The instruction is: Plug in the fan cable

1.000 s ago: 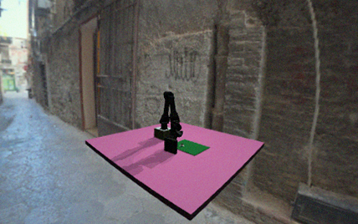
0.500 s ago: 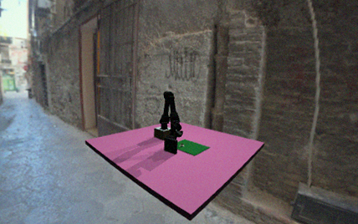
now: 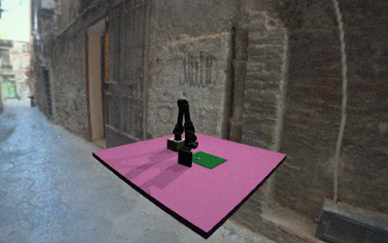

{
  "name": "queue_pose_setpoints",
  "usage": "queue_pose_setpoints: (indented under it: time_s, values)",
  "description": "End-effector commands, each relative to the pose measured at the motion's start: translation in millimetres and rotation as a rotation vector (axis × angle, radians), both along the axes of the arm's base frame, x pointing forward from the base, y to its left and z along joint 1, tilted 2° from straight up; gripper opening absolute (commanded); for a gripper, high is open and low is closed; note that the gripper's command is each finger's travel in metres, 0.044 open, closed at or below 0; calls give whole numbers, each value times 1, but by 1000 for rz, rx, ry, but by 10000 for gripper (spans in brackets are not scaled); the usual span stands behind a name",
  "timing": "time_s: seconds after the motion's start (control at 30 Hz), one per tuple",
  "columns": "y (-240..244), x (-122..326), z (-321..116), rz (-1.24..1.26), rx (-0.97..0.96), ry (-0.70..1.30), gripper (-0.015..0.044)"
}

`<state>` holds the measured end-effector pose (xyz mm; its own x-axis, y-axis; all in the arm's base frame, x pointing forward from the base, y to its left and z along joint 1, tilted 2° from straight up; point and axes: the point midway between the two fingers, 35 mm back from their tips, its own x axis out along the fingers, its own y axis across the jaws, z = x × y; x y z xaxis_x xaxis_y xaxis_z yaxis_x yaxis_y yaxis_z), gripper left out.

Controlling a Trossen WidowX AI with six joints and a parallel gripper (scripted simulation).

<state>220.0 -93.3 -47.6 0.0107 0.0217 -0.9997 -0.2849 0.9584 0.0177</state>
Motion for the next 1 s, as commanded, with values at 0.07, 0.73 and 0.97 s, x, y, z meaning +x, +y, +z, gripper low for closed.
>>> queue_pose_setpoints:
  time_s: [0.07, 0.73, 0.97]
  values:
    - [0, 0, 0, 0, 0, 0, 68]
    - [40, 59, 51, 122, -1, -6, 0]
    - [48, 67, 50, 142, -1, -7, 0]
